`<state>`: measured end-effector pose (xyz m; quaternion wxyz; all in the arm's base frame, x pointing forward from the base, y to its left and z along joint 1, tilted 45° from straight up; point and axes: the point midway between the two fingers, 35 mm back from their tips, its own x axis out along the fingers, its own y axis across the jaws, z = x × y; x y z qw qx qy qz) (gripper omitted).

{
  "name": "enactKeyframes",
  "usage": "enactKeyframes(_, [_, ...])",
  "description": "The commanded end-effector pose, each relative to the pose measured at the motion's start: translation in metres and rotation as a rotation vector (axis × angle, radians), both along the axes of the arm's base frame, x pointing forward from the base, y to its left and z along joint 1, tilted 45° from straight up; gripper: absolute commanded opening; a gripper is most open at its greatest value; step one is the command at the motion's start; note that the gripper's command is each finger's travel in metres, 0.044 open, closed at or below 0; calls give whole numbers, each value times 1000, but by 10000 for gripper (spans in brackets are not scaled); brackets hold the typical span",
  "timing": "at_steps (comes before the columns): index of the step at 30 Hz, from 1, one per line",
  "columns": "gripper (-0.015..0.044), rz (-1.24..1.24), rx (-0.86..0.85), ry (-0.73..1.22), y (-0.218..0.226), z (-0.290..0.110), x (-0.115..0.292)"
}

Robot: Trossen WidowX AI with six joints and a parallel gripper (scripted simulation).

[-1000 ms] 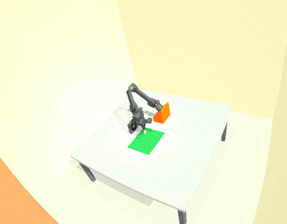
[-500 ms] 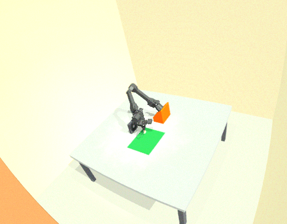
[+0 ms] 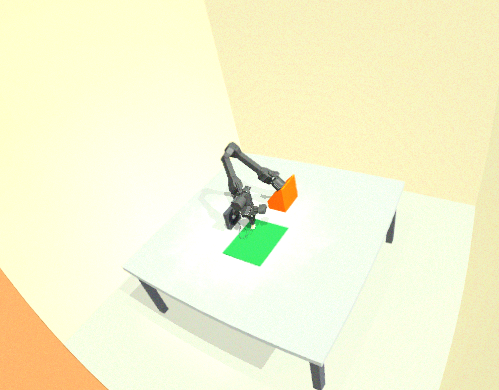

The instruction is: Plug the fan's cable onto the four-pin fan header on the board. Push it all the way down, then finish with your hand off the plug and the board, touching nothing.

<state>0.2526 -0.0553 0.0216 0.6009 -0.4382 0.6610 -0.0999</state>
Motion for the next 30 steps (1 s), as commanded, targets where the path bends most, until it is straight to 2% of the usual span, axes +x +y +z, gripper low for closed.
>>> enactKeyframes(1, [0,5,-4,3,-1,0,1])
enactKeyframes(30, [0,5,-5,3,-4,-3,1])
